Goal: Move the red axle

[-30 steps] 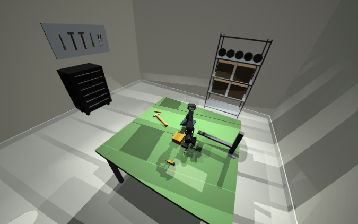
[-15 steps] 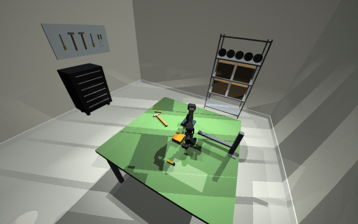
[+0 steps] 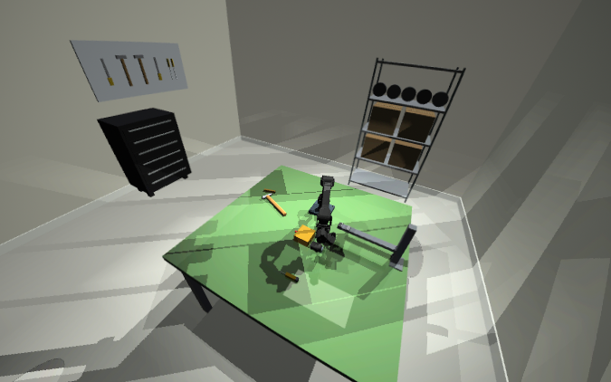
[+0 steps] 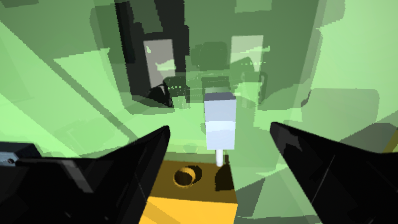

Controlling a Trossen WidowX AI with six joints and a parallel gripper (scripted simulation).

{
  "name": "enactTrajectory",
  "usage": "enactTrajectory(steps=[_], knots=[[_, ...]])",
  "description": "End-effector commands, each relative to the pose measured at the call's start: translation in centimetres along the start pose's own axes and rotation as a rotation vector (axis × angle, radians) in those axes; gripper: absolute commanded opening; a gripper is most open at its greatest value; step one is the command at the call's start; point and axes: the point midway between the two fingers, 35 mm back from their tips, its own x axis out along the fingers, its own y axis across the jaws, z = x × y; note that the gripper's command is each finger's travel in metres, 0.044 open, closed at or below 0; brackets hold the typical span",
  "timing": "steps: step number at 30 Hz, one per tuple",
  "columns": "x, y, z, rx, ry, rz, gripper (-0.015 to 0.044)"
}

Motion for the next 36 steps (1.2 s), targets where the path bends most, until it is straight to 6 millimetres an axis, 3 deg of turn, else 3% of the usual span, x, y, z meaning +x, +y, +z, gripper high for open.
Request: enactTrajectory(steps=[1,21,22,25,29,34,36], knots=[[-1.0,-0.1,0.1,-0.007,-0.004,-0.010,0.0440],[-4.4,-0.1,0.0,-0.007,-0.004,-0.010,0.0440],[-3.6,0.0,-0.3,0.001,0.000,-0.001,0.0440],[-3.7,-0.1,-2.8,0.010,0.001,-0.002,0.0440],[-3.9,0.7,-9.2,0.035,0.004,-0.004,0.0440],[-4.0,3.7,-17.2,0.071,0.010,-0.006,0.0440],[-4.0,4.8,-19.1,0.080,0.012,-0.006,0.0440]])
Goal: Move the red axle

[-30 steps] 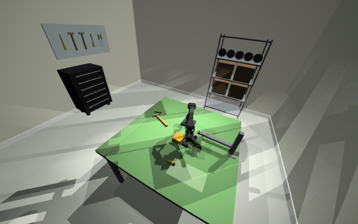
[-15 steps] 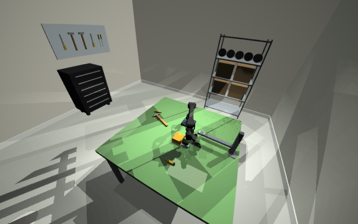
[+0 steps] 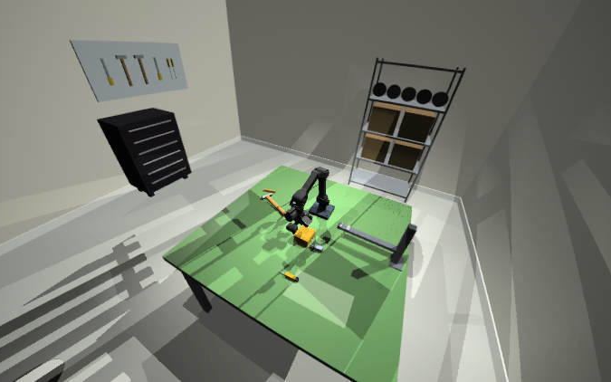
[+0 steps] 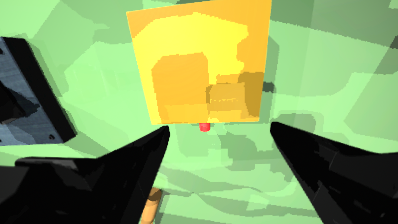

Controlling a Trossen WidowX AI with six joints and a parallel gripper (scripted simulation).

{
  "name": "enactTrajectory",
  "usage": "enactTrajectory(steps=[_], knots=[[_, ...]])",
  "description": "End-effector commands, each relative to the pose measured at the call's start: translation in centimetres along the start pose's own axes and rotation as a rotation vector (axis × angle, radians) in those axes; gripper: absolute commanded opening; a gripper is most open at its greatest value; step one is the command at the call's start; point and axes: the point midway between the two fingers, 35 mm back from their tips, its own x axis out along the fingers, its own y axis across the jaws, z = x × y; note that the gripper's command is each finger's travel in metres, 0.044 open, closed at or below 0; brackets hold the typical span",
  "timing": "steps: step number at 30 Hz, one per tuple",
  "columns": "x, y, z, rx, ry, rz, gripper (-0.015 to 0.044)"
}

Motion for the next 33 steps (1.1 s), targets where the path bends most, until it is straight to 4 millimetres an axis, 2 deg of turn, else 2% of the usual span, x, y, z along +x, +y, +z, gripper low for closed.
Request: enactTrajectory(steps=[1,9,33], knots=[[-0.1,1.5,-2.9,-0.002,0.001,-0.008,0.0440],[0.3,1.4,-2.9,-0.002,0.001,-0.008,0.0440],[4.3,1.4,-2.9,-0.002,0.001,-0.008,0.0440]])
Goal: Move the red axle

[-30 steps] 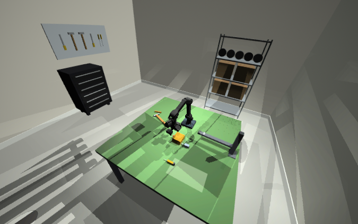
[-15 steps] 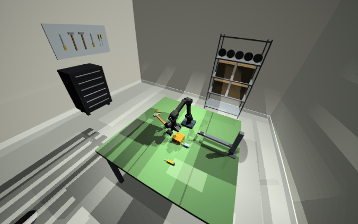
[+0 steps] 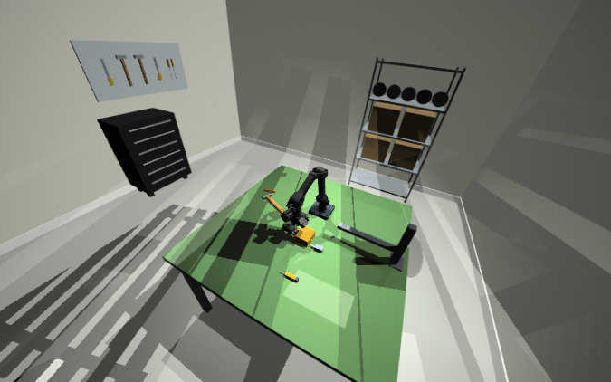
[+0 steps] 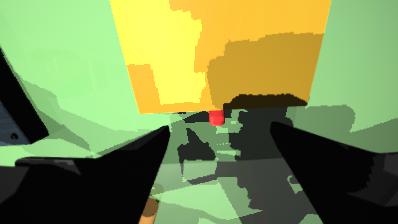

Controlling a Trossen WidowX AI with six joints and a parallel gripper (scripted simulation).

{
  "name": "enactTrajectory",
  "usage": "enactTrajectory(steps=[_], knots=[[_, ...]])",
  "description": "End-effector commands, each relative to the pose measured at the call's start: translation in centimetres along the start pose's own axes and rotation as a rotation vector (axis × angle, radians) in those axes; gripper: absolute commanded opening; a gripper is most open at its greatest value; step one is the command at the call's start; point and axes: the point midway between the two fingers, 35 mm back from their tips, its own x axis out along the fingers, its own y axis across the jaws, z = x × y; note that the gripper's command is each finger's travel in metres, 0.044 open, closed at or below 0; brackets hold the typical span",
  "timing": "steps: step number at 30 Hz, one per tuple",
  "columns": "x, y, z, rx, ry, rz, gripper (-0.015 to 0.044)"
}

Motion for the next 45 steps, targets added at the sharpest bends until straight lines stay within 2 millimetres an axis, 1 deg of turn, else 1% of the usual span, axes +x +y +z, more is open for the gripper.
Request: enactTrajectory(steps=[1,5,8,23,30,36,45], knots=[[0.7,0.0,0.0,-0.006,0.000,0.000,0.0440],[1.2,0.1,0.0,-0.006,0.000,0.000,0.0440],[1.2,0.1,0.0,-0.006,0.000,0.000,0.0440],[1.1,0.1,0.0,0.000,-0.001,0.003,0.0046],[1.1,0.1,0.0,0.000,-0.001,0.003,0.0000],[1.1,0.1,-0.2,0.000,0.000,0.003,0.0000],[1.0,-0.1,-1.6,-0.001,0.001,0.003,0.0000]])
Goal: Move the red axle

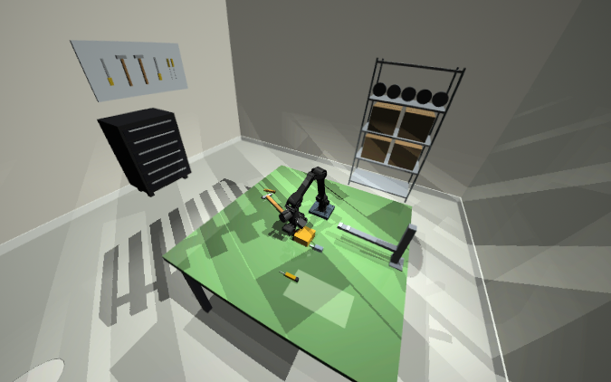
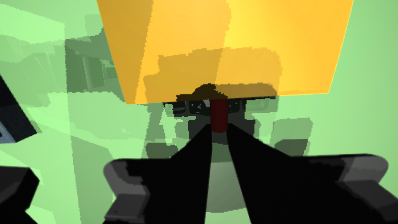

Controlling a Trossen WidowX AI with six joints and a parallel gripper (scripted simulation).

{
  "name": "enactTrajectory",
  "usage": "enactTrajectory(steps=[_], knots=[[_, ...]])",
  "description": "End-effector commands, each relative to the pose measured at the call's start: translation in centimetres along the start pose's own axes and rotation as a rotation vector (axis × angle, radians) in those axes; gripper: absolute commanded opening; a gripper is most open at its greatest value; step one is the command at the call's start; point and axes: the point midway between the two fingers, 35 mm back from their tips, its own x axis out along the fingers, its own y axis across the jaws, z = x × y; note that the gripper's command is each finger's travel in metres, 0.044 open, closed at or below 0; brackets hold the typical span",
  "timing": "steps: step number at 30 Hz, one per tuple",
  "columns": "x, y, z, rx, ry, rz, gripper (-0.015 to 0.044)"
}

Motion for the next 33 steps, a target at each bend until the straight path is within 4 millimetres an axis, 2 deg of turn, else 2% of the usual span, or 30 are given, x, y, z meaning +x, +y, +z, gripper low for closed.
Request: enactTrajectory(steps=[1,33], knots=[[-0.1,-0.2,-0.7,-0.005,0.004,-0.002,0.0000],[-0.1,-0.2,-5.8,-0.009,0.008,-0.003,0.0000]])
